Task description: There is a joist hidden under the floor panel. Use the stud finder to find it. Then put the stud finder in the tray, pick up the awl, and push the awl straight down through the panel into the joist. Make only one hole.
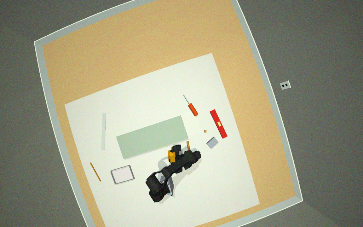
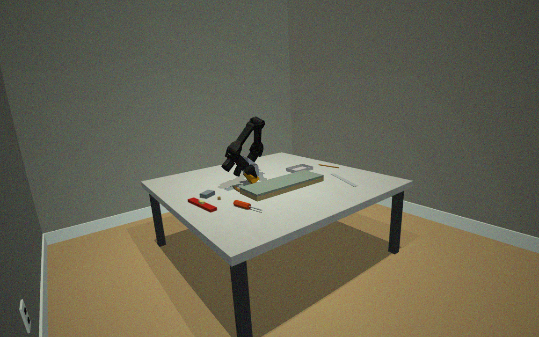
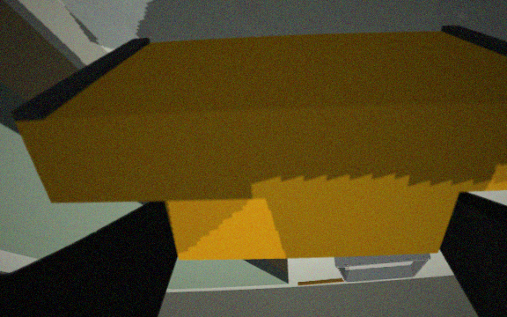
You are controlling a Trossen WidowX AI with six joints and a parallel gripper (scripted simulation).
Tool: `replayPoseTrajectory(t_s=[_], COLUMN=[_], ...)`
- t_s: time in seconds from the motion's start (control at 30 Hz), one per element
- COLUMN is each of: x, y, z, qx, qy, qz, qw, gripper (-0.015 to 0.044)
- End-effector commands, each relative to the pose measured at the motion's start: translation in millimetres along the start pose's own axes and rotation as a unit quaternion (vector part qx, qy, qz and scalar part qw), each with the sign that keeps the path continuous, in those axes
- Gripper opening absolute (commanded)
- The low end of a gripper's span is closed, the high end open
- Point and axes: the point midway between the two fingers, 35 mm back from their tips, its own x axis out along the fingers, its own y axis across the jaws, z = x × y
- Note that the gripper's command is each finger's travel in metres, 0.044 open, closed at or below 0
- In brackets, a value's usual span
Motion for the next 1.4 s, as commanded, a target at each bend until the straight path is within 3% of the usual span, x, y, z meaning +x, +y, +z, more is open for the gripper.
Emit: replayPoseTrajectory(t_s=[0.0,1.37], x=[-0.2,-4.9], y=[0.2,1.0], z=[6.4,10.7], qx=[-0.005,-0.005], qy=[-0.007,-0.007], qz=[-0.004,-0.004], qw=[1.0,1.0], gripper=[0.0378,0.0378])
